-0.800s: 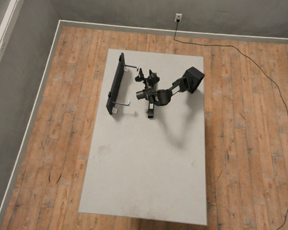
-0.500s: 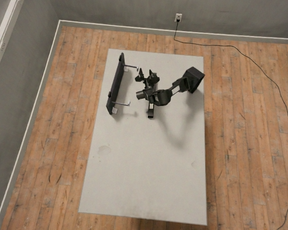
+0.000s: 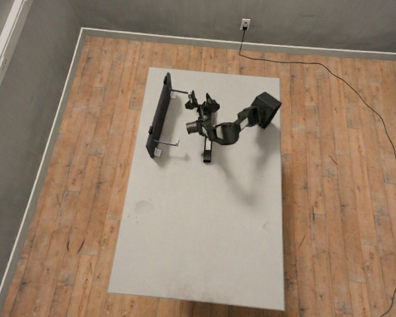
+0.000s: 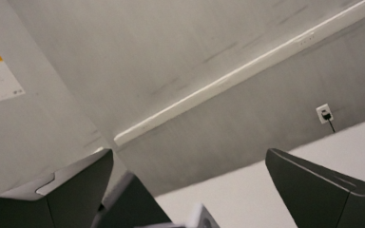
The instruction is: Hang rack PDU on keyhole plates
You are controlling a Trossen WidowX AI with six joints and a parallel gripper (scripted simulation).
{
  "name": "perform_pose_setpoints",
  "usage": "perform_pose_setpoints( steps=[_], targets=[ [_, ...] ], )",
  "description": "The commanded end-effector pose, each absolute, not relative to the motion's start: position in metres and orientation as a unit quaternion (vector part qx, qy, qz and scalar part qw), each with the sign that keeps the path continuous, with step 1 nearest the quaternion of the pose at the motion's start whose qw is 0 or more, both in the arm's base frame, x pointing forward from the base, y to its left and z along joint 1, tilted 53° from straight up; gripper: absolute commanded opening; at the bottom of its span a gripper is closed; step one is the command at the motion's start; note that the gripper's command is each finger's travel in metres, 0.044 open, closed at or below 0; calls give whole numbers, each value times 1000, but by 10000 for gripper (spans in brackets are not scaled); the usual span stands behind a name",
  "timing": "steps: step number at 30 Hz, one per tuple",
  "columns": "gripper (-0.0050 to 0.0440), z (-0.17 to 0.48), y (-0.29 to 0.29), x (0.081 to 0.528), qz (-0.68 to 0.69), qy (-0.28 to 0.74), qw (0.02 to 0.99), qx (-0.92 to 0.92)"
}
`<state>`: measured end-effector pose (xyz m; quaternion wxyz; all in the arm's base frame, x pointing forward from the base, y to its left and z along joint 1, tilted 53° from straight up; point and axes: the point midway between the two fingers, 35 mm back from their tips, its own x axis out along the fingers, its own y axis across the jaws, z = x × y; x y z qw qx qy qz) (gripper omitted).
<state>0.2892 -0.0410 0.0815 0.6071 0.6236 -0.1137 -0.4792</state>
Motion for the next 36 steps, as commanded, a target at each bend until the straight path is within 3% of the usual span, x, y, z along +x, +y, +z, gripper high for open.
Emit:
perform_pose_setpoints(
  steps=[1, 8, 16, 24, 27, 36],
  targets=[
    [440, 111, -73, 280, -477, -111, 597, 635],
    [440, 153, -120, 248, -465, -120, 610, 631],
    [440, 157, -124, 246, -467, -105, 626, 616],
    [440, 132, -125, 244, -489, 106, 730, 466],
    [440, 130, -124, 243, -487, 128, 738, 449],
    [440, 108, -120, 233, -419, 338, 793, 285]
  ],
)
